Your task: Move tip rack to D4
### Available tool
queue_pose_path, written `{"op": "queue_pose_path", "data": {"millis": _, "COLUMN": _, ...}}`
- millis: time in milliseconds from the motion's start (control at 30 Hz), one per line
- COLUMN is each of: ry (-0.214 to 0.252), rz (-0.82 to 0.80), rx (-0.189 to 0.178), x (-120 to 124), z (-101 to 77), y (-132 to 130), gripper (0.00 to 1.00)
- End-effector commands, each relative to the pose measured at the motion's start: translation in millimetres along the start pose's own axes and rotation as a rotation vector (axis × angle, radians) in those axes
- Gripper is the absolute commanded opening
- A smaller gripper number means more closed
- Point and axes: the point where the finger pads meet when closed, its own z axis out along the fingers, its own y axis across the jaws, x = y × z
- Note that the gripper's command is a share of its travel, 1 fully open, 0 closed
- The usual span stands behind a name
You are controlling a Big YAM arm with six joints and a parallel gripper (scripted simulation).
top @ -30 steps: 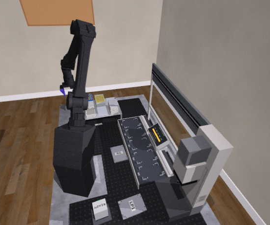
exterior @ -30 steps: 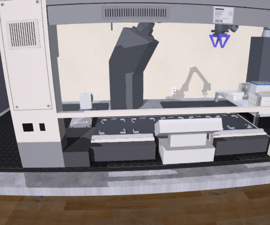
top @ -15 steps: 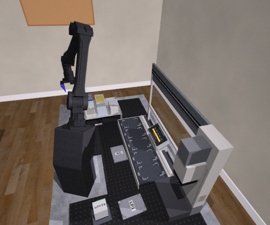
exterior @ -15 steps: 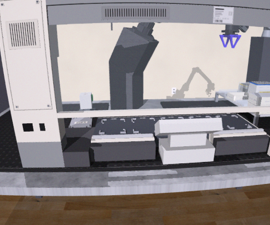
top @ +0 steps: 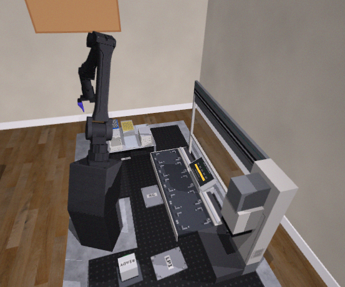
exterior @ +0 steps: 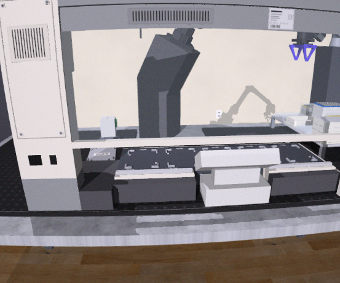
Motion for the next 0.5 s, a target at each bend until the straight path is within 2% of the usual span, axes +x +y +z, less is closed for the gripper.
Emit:
{"op": "queue_pose_path", "data": {"millis": 0, "ry": -0.031, "rz": 0.01, "rx": 0.0, "x": -33, "z": -12.5, "y": -10, "gripper": 1.0}}
{"op": "queue_pose_path", "data": {"millis": 367, "ry": -0.034, "rz": 0.011, "rx": 0.0, "x": -87, "z": -13.9, "y": -12, "gripper": 1.0}}
{"op": "queue_pose_path", "data": {"millis": 433, "ry": -0.034, "rz": 0.011, "rx": 0.0, "x": -87, "z": -13.9, "y": -12, "gripper": 1.0}}
{"op": "queue_pose_path", "data": {"millis": 467, "ry": -0.078, "rz": 0.029, "rx": -0.003, "x": -99, "z": -40.3, "y": -19, "gripper": 1.0}}
